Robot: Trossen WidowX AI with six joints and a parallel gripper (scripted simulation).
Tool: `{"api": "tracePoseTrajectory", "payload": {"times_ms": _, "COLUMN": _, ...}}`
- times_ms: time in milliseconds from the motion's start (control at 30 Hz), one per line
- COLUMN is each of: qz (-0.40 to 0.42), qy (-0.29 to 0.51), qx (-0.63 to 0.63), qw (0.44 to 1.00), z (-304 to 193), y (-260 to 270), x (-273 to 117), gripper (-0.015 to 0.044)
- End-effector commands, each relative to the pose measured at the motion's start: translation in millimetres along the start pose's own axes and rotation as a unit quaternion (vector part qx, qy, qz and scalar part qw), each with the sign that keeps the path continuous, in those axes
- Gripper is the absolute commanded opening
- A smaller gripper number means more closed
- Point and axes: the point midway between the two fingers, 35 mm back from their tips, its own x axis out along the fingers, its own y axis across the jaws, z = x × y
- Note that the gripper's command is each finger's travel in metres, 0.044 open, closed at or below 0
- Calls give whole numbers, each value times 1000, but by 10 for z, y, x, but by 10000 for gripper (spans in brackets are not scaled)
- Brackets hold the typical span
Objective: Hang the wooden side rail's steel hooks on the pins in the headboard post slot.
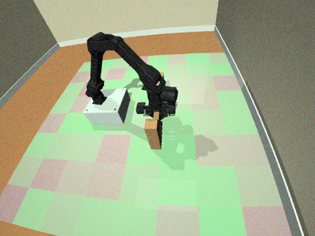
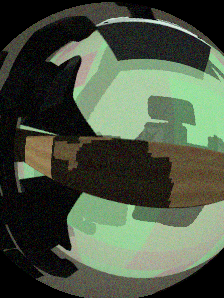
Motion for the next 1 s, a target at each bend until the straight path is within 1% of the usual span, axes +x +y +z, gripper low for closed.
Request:
{"api": "tracePoseTrajectory", "payload": {"times_ms": 0, "qz": -8, "qy": 3, "qx": -1, "qw": 1000, "z": -23, "y": -47, "x": -58, "gripper": 0}}
{"api": "tracePoseTrajectory", "payload": {"times_ms": 967, "qz": -8, "qy": 4, "qx": -1, "qw": 1000, "z": -56, "y": -15, "x": -25, "gripper": 0}}
